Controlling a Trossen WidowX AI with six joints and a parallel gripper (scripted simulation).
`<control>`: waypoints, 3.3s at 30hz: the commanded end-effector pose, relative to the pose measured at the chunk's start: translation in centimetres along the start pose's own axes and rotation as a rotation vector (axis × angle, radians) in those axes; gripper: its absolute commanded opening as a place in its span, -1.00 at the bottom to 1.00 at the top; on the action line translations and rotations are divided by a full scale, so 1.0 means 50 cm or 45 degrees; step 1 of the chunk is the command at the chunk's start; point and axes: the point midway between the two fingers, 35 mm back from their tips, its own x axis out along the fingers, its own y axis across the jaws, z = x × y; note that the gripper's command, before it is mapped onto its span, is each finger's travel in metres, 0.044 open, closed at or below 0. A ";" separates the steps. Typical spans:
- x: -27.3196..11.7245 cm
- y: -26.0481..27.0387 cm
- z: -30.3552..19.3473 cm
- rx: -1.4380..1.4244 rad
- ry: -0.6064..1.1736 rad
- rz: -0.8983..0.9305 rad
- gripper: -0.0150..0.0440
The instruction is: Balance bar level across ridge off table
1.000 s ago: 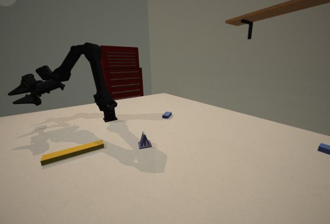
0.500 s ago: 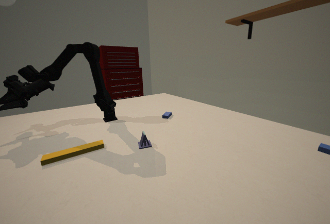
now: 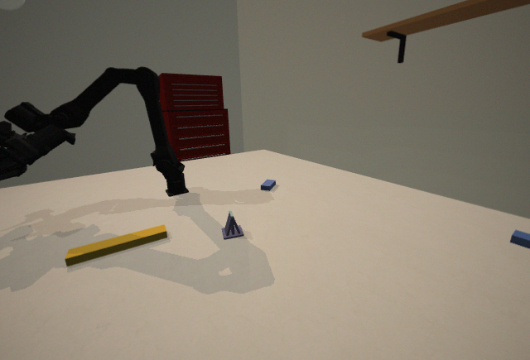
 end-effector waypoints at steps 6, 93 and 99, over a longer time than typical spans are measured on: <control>0.057 0.064 -0.014 -0.258 0.139 0.051 0.58; 0.050 0.638 -0.321 -3.136 0.972 1.620 0.58; 0.081 0.617 -0.372 -3.136 0.972 1.620 0.58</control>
